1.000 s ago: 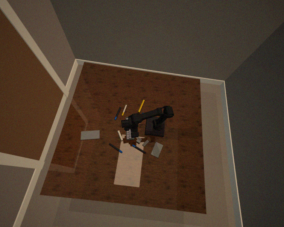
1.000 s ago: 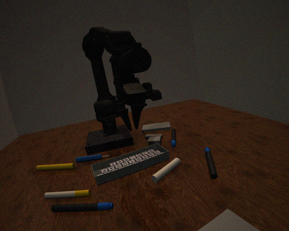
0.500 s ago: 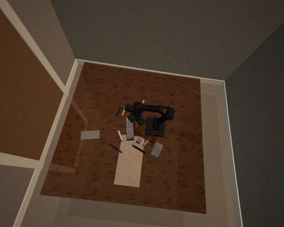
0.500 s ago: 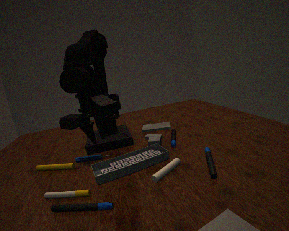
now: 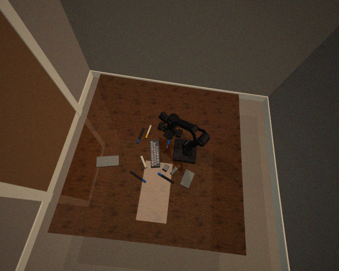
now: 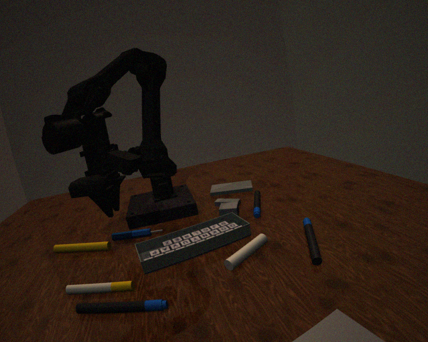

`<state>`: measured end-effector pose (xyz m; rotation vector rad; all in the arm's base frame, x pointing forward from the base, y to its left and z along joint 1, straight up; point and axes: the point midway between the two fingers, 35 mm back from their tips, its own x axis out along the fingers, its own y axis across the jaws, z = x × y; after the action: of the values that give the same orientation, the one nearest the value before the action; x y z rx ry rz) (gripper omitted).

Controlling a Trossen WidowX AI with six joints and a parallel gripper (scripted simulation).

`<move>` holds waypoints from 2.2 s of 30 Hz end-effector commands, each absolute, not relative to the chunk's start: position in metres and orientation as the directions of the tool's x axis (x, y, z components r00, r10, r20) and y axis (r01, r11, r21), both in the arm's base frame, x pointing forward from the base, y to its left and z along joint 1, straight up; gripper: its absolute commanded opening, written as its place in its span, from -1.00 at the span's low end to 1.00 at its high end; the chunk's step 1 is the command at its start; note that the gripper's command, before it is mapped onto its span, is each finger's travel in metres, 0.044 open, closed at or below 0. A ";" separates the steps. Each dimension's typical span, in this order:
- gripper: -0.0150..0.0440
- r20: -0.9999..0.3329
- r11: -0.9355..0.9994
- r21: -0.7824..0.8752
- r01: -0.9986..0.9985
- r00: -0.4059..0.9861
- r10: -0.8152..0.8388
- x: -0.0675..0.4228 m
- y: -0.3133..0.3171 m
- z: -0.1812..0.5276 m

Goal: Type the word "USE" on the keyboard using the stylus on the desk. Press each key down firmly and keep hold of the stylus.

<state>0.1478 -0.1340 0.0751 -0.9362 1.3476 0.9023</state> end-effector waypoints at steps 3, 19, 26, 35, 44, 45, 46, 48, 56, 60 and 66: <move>0.02 -1.000 0.272 -0.016 -0.962 0.014 -0.010 0.133 -0.142 0.070; 0.02 -1.000 0.272 -0.016 -0.962 0.014 -0.010 0.133 -0.141 0.061; 0.02 -1.000 0.272 -0.016 -0.962 0.014 -0.009 0.134 -0.139 0.057; 0.02 -1.000 0.272 -0.016 -0.962 0.014 -0.010 0.133 -0.140 0.051; 0.02 -1.000 0.272 -0.016 -0.962 0.014 -0.009 0.133 -0.140 0.044; 0.02 -1.000 0.272 -0.016 -0.962 0.014 -0.009 0.133 -0.140 0.043; 0.02 -1.000 0.272 -0.016 -0.962 0.014 -0.010 0.133 -0.140 0.043; 0.02 -1.000 0.272 -0.016 -0.962 0.014 -0.010 0.133 -0.140 0.041; 0.02 -1.000 0.272 -0.016 -0.962 0.014 -0.009 0.134 -0.140 0.036; 0.02 -1.000 0.272 -0.016 -0.962 0.014 -0.009 0.134 -0.140 0.033; 0.02 -1.000 0.272 -0.016 -0.962 0.014 -0.009 0.134 -0.140 0.029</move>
<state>0.1359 -0.1413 0.0326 -1.0232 1.3147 0.9862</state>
